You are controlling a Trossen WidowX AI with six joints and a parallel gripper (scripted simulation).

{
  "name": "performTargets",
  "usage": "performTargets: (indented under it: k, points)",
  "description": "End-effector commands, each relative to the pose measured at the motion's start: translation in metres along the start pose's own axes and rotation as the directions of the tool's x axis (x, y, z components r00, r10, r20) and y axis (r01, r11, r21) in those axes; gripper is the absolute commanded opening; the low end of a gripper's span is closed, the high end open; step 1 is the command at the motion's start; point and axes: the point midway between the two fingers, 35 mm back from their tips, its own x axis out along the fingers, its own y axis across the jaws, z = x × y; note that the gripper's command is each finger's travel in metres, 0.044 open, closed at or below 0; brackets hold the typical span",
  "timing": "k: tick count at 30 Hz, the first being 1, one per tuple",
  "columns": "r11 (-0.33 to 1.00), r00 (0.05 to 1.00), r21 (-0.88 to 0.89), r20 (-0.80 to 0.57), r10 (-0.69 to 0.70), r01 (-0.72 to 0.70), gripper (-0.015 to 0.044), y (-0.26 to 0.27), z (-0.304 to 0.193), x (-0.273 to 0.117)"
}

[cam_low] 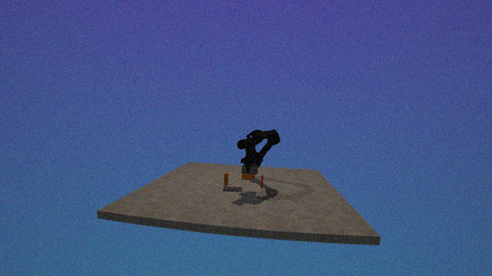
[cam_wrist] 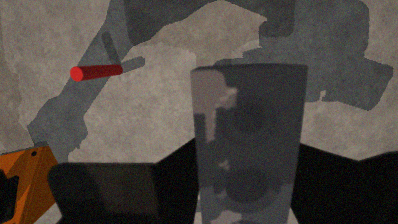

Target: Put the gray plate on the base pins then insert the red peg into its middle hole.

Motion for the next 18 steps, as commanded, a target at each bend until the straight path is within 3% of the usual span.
performTargets:
  k: [1,18]
  points:
    - [1.000,1.000,-0.030,-0.002,0.003,-0.003,0.0000,-0.002,-0.012,0.007]
    - [0.985,1.000,-0.173,-0.003,0.002,-0.002,0.0000,-0.009,-0.059,0.034]
